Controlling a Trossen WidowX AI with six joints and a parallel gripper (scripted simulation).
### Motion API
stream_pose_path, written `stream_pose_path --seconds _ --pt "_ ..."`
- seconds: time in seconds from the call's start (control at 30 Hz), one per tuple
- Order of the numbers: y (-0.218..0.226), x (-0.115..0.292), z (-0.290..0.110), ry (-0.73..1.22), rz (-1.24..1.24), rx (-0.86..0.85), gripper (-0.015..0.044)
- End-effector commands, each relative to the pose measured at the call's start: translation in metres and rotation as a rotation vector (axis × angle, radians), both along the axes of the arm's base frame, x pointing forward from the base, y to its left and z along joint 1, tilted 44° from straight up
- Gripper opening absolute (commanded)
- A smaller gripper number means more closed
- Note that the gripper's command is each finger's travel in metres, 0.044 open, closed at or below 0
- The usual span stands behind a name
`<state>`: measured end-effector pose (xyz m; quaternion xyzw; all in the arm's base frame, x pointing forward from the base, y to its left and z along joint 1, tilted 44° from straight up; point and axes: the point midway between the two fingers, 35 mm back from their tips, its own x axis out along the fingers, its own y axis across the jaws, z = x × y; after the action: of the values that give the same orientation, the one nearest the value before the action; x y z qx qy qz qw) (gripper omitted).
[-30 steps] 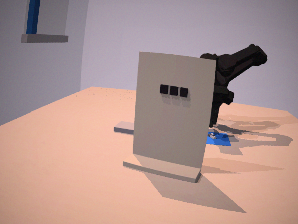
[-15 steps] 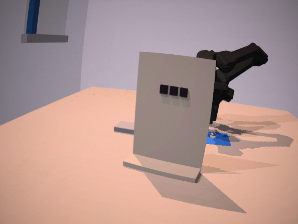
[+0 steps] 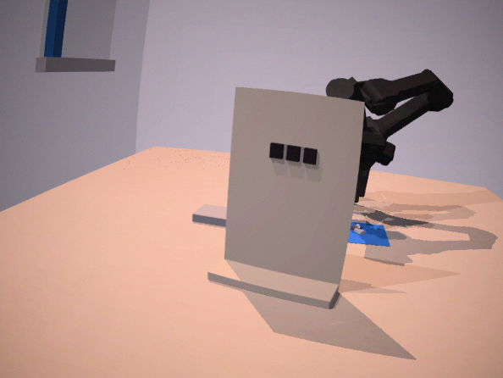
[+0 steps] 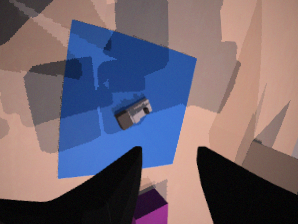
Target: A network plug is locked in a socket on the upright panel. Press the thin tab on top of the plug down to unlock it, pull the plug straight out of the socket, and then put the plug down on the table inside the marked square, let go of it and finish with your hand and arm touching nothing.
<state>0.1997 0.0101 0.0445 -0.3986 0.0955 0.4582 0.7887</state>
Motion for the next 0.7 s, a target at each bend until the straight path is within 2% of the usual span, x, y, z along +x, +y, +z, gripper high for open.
stream_pose_path --seconds 0.0,0.67 --pt "-0.003 0.0 0.003 -0.003 0.002 0.0 0.0156" --pt "-0.017 -0.001 0.017 -0.001 0.003 0.0 0.0156"
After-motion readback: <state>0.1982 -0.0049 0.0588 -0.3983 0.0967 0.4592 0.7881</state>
